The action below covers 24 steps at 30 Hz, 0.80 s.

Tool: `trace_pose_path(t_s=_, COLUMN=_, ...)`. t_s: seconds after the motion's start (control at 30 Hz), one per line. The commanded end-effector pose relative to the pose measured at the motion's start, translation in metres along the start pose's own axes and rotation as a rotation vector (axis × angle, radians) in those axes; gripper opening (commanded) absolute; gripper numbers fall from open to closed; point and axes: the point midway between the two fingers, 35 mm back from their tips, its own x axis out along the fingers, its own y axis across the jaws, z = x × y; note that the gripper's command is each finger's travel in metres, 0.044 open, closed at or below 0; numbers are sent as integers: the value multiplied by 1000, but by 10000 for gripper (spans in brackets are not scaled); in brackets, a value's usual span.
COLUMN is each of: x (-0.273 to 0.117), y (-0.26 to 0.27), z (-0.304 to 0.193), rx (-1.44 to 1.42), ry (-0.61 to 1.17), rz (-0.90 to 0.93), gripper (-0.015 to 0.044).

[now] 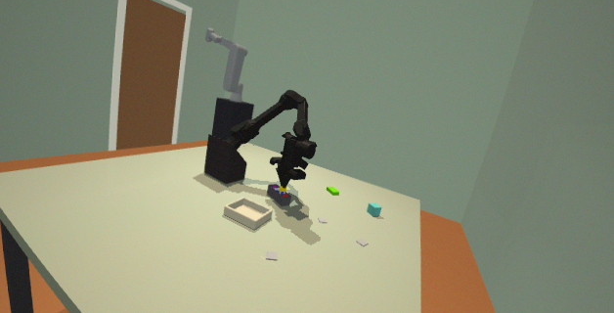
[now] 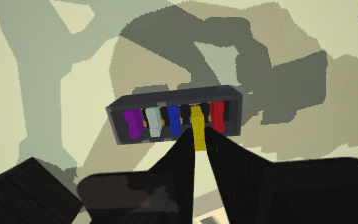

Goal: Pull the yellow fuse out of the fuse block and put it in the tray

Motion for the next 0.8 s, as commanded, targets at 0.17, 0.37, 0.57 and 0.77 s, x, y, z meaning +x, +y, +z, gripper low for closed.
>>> trace_pose_path(t_s=0.17, x=-5, y=0, z=-1, rx=-2, ry=3, rz=-3, gripper=0)
trace_pose_path(t_s=0.37, x=-8, y=0, z=-1, rx=-2, ry=2, rz=-3, gripper=0)
trace_pose_path(t_s=0.57, x=-12, y=0, z=-1, rx=-2, ry=2, rz=-3, gripper=0)
trace_pose_path(t_s=0.77, x=-22, y=0, z=-1, rx=-2, ry=3, rz=-3, gripper=0)
